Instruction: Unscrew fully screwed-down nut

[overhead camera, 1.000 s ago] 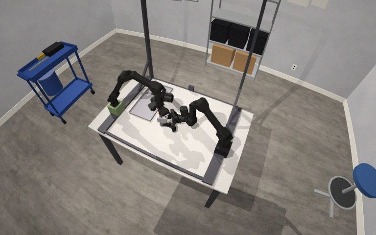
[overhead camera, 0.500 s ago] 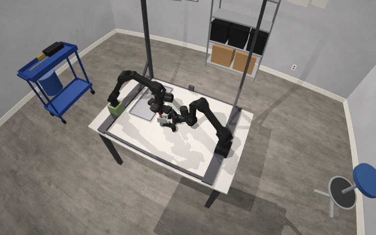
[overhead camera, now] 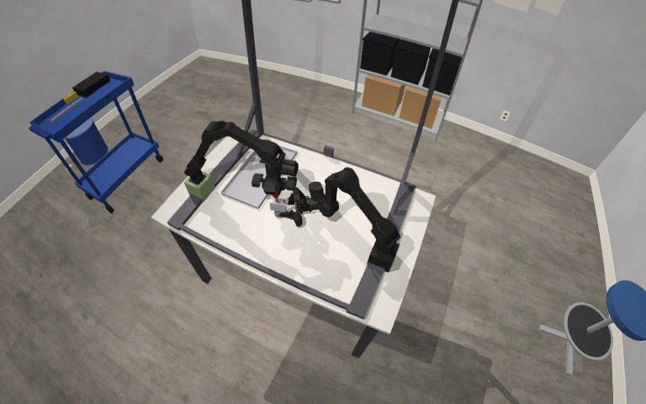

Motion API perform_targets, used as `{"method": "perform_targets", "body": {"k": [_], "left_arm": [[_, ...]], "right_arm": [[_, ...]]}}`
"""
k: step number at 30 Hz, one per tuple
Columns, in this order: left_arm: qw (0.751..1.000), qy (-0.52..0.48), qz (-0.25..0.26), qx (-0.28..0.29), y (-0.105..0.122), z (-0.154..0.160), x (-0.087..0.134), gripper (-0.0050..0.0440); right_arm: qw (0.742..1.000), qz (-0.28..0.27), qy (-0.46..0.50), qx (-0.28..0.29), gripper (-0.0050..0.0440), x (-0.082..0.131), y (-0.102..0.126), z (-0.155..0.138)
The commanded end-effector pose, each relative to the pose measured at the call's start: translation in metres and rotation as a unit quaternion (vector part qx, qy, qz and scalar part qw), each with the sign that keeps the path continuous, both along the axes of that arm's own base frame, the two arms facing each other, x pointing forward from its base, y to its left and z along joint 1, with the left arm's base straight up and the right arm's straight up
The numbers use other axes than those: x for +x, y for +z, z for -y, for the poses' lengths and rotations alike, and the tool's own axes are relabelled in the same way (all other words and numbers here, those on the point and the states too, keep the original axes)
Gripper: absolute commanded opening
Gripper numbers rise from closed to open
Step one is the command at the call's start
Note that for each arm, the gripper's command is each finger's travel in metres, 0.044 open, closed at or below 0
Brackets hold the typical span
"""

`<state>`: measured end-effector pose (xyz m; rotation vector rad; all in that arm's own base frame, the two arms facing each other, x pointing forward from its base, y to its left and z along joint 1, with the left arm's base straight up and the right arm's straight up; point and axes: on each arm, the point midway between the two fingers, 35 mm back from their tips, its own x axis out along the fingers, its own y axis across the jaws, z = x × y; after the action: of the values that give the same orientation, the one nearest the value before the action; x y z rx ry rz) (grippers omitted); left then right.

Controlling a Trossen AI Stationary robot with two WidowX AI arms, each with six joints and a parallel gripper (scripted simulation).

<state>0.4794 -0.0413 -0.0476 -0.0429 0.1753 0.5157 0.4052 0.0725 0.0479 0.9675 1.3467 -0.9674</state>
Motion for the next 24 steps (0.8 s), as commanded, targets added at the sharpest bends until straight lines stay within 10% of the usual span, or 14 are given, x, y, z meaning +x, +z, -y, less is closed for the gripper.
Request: {"method": "perform_targets", "body": {"k": [1,24], "left_arm": [[1.0,0.0,0.018,-0.005,0.0149,0.0007,0.0077,0.0245],[1.0,0.0,0.018,-0.005,0.0149,0.0007,0.0077,0.0245]], "right_arm": [[0.998,0.009,0.055,0.0,0.013,0.0038,0.0024,-0.002],[0.913,0.009,0.408,-0.002,0.013,0.004,0.0028,-0.0021]]}}
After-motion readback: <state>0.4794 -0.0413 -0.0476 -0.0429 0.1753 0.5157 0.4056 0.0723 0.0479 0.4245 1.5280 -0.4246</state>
